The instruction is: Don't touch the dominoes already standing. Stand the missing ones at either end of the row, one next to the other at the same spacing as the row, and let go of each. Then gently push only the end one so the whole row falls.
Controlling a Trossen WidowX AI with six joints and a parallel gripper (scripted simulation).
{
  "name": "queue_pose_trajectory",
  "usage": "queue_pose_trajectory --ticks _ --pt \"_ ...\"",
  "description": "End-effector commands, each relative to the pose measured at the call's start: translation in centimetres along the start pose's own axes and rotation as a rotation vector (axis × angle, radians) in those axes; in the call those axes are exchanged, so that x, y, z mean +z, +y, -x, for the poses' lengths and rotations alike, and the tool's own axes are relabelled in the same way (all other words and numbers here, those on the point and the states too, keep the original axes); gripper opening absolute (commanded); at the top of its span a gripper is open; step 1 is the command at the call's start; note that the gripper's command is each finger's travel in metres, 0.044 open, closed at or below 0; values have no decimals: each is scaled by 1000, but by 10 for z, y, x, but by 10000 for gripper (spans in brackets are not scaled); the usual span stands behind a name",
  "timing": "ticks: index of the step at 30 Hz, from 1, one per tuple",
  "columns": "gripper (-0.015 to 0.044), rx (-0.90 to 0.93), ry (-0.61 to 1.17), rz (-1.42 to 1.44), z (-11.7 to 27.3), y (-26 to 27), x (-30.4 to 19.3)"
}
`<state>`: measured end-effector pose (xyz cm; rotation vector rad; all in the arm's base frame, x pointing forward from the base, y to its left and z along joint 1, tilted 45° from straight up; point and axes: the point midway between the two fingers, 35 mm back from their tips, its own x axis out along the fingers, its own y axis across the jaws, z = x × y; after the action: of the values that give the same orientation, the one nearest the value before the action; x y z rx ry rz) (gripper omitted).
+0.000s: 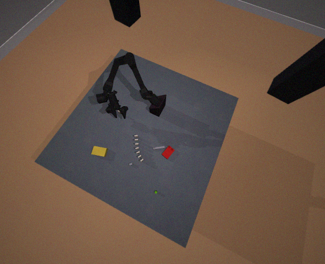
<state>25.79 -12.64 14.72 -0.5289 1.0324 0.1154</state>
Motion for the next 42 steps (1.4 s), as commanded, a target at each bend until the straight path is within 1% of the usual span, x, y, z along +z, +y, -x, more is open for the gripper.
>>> queue_pose_trajectory --ticks 1,3,5,20,22,30,42 --pt "440 -218 381 -35 33 -3 -11" --pt "440 -337 482 -22 52 -8 -11" --pt "440 -422 532 -8 66 -12 -9" --pt "440 -433 538 -6 67 -13 -9" --pt "440 -432 538 -6 63 -15 -11" --pt "440 -436 538 -5 19 -38 -41" --pt "440 -437 538 -5 12 -42 -46"
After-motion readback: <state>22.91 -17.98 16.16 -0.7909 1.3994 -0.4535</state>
